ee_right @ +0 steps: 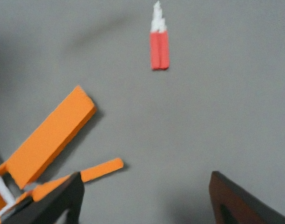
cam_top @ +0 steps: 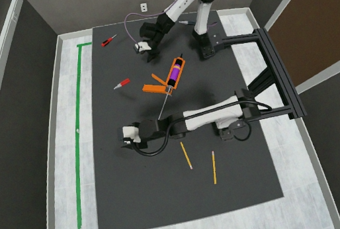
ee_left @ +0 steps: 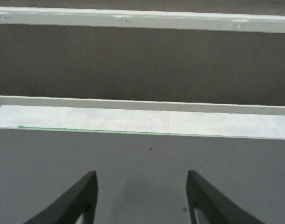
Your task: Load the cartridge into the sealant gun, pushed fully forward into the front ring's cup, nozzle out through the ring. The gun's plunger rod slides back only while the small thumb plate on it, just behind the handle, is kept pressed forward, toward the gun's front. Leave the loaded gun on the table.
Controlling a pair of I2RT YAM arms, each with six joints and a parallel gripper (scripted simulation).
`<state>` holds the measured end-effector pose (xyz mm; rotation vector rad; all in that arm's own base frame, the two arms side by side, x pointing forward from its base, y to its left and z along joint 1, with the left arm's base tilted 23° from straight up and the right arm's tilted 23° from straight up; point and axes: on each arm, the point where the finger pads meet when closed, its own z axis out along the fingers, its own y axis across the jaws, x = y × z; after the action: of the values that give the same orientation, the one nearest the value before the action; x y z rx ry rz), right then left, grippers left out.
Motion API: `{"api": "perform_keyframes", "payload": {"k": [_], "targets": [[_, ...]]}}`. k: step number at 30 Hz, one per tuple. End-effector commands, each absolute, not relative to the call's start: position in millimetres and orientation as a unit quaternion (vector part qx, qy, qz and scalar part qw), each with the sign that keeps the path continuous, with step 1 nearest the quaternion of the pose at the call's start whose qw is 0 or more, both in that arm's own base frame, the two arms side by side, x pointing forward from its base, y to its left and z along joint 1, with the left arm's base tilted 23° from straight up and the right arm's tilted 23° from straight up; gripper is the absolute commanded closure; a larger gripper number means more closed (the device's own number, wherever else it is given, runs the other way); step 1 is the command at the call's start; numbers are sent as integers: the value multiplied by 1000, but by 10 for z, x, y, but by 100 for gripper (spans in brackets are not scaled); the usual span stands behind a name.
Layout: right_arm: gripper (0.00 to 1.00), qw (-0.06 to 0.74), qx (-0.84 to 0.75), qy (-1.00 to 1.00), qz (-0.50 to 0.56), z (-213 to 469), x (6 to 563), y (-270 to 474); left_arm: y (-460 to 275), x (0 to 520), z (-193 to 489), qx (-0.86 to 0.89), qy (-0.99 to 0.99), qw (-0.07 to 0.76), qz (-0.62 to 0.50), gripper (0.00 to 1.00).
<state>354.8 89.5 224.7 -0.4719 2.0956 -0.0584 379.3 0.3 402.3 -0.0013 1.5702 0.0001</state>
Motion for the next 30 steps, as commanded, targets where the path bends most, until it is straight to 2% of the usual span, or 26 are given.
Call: {"api": "perform_keyframes", "payload": {"k": [1, 6, 13, 19, 24, 30], "targets": [[28, 538, -151, 829, -4, 2642, 3769, 870, -15, 3700, 4135, 3, 701, 713, 0, 50], [28, 604, -108, 789, 6, 3171, 3768, 689, -30, 3703, 4101, 7, 704, 710, 0, 50], [28, 631, -74, 772, 10, 3359, 3910, 532, -47, 3750, 4042, 8, 709, 705, -2, 50], [28, 696, -36, 717, 13, 3943, 3780, 304, -24, 3801, 3946, 6, 718, 696, -1, 50], [28, 716, -10, 698, 16, 4096, 3886, 141, -23, 3789, 3938, 7, 718, 696, -1, 50], [28, 746, 4, 665, 15, 4401, 3720, 24, -17, 3799, 3949, 6, 714, 700, 0, 50]]}}
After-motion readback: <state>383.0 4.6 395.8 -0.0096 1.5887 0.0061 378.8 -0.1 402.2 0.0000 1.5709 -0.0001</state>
